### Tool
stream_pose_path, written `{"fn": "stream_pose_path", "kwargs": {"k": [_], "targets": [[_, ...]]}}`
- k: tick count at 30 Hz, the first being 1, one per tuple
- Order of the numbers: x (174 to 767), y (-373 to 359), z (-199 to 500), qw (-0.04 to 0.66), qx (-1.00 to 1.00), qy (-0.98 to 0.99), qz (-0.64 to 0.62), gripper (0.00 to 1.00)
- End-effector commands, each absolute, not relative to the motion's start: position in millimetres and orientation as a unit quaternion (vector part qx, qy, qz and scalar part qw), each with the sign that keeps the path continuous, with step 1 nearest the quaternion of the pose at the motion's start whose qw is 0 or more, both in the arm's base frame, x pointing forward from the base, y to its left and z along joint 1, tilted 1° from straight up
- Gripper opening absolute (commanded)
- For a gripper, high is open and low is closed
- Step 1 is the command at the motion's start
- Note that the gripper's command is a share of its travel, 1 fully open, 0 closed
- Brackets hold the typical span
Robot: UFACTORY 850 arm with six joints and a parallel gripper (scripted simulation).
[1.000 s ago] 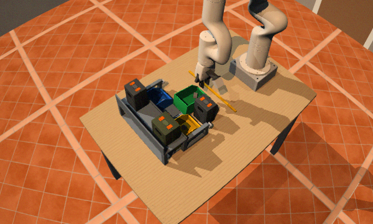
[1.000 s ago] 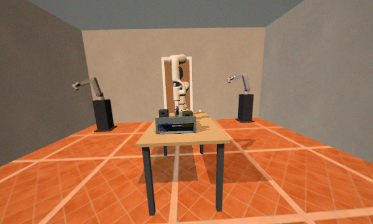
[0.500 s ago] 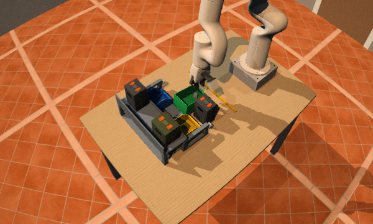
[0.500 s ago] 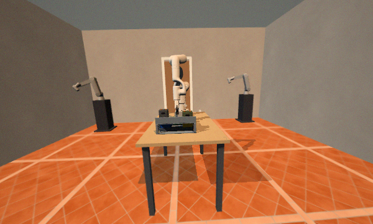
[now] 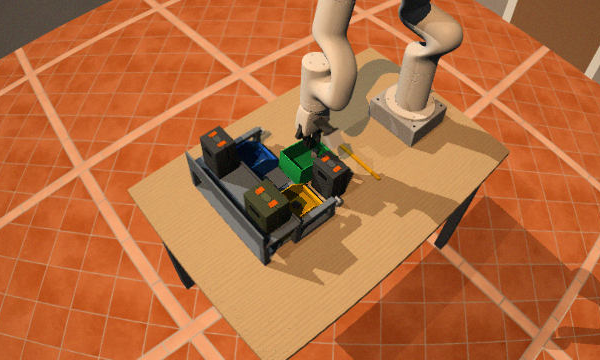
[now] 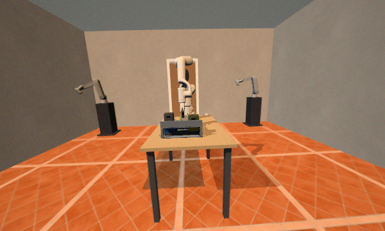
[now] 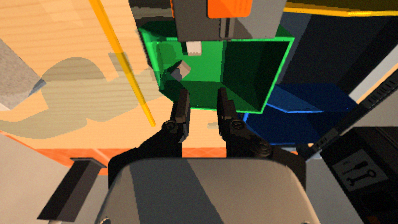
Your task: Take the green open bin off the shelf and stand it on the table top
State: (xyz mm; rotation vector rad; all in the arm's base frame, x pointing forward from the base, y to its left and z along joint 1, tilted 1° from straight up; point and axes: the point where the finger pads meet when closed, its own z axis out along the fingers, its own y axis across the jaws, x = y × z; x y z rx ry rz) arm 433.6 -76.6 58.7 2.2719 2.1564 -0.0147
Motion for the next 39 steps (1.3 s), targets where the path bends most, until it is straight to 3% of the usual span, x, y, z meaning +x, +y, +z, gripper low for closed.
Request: {"fn": "stream_pose_path", "kwargs": {"k": [1, 6, 18, 23, 39], "targets": [[435, -77, 59, 0.005, 0.725, 0.688, -0.004, 0.33], [473, -79, 71, 0.005, 0.725, 0.688, -0.004, 0.33], [473, -79, 71, 0.005, 0.725, 0.688, -0.004, 0.33], [525, -81, 87, 0.005, 0.725, 0.688, -0.004, 0.33], [530, -82, 89, 0.005, 0.725, 0.688, -0.004, 0.33]]}}
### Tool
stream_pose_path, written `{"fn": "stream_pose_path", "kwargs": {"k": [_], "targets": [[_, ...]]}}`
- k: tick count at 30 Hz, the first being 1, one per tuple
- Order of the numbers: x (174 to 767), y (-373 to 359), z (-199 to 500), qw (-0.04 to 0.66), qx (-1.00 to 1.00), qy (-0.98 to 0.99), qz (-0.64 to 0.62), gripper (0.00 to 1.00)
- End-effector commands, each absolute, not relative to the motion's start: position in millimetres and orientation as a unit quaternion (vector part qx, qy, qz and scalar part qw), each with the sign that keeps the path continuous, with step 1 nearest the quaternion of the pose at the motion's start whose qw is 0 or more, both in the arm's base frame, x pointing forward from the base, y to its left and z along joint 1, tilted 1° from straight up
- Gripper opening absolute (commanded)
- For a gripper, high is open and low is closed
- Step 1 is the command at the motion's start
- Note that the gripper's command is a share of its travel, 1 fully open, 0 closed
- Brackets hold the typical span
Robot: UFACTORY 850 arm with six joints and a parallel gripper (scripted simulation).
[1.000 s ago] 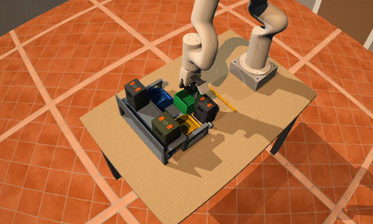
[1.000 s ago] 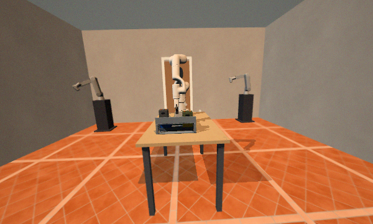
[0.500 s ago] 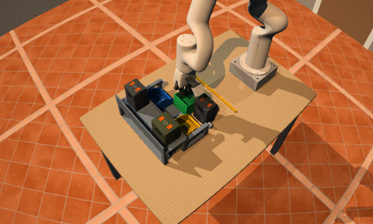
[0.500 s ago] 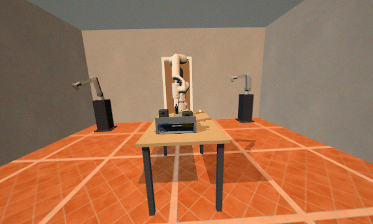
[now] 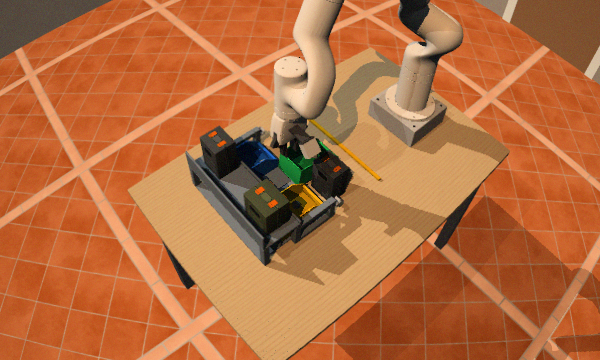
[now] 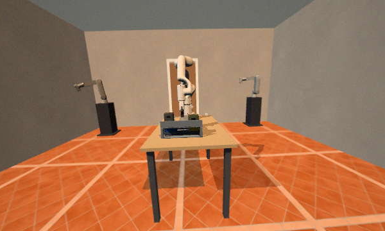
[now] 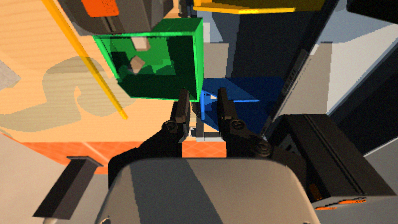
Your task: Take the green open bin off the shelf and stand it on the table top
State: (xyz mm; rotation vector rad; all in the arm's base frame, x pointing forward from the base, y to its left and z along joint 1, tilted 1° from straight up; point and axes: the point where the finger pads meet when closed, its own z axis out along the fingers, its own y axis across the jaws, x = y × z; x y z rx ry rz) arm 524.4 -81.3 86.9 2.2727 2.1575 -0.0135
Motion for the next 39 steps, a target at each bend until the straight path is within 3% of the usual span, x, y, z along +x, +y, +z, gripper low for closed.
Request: {"fn": "stream_pose_path", "kwargs": {"k": [1, 39], "targets": [[531, -82, 89, 0.005, 0.725, 0.688, -0.004, 0.33], [520, -81, 86, 0.005, 0.725, 0.688, -0.004, 0.33]]}}
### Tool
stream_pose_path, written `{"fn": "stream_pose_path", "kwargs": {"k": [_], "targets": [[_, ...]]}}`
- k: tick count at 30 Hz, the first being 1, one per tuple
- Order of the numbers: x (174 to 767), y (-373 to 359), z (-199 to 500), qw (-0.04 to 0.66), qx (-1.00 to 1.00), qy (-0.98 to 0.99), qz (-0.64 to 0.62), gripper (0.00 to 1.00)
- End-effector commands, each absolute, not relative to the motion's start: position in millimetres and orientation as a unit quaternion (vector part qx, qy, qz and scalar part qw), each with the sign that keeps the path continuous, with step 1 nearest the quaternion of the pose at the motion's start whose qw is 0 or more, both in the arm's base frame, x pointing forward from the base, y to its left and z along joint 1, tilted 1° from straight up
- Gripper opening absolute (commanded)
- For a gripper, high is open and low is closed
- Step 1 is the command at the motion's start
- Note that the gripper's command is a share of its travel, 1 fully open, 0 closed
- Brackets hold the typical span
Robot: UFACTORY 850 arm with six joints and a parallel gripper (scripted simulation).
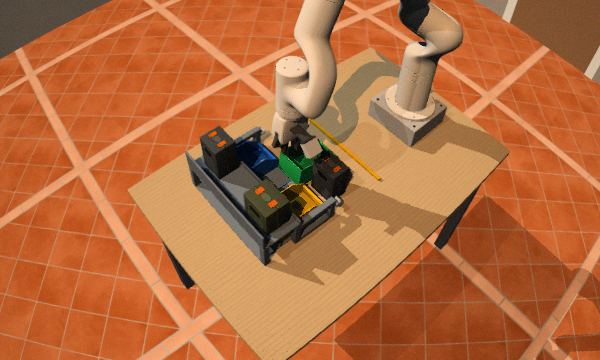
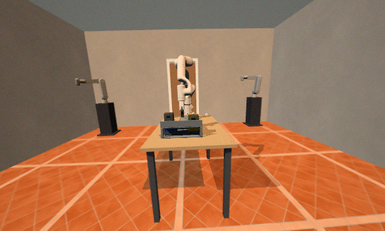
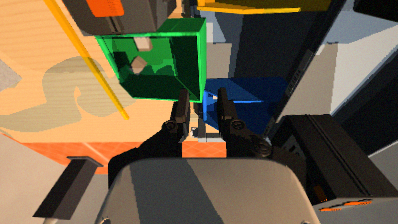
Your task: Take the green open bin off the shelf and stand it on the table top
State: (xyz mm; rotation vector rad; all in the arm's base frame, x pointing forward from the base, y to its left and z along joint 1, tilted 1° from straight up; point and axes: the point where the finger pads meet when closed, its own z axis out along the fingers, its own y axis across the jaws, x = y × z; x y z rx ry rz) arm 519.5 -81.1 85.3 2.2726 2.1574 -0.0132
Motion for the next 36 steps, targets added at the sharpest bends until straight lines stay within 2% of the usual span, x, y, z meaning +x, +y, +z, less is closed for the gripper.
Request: {"fn": "stream_pose_path", "kwargs": {"k": [1, 36], "targets": [[520, -81, 86, 0.005, 0.725, 0.688, -0.004, 0.33], [518, -81, 75, 0.005, 0.725, 0.688, -0.004, 0.33]]}}
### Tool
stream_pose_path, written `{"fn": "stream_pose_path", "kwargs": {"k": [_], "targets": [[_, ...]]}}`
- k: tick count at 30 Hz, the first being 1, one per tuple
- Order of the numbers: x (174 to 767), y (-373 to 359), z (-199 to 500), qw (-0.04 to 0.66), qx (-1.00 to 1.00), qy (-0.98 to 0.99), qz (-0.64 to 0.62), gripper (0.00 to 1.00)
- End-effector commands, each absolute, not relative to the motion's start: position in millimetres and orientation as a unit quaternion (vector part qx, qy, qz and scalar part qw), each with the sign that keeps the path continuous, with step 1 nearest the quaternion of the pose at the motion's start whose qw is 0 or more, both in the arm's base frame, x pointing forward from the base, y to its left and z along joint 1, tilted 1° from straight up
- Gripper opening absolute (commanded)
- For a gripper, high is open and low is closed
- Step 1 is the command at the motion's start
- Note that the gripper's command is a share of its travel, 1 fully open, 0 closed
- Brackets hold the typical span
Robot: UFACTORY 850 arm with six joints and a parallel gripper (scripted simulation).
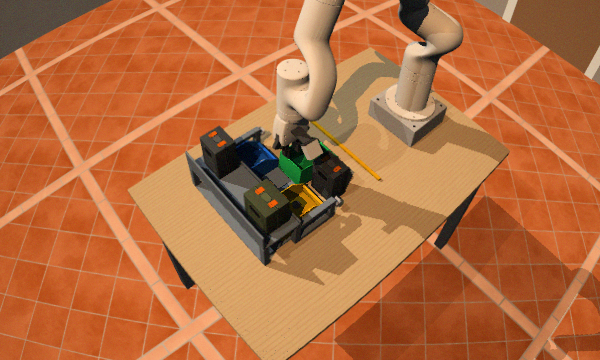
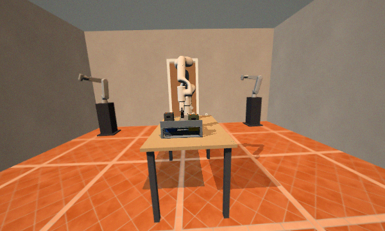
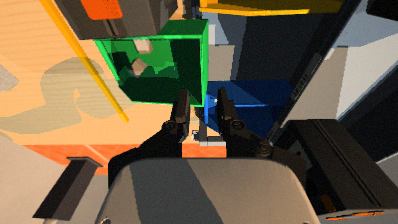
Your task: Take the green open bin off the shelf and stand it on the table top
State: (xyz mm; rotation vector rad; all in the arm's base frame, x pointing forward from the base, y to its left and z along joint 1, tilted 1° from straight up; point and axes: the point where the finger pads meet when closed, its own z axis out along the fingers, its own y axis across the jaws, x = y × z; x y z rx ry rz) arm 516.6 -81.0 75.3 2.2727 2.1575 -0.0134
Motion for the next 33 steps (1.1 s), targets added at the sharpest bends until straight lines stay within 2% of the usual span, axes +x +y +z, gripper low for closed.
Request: {"fn": "stream_pose_path", "kwargs": {"k": [1, 33], "targets": [[518, -81, 75, 0.005, 0.725, 0.688, -0.004, 0.33], [517, -81, 56, 0.005, 0.725, 0.688, -0.004, 0.33]]}}
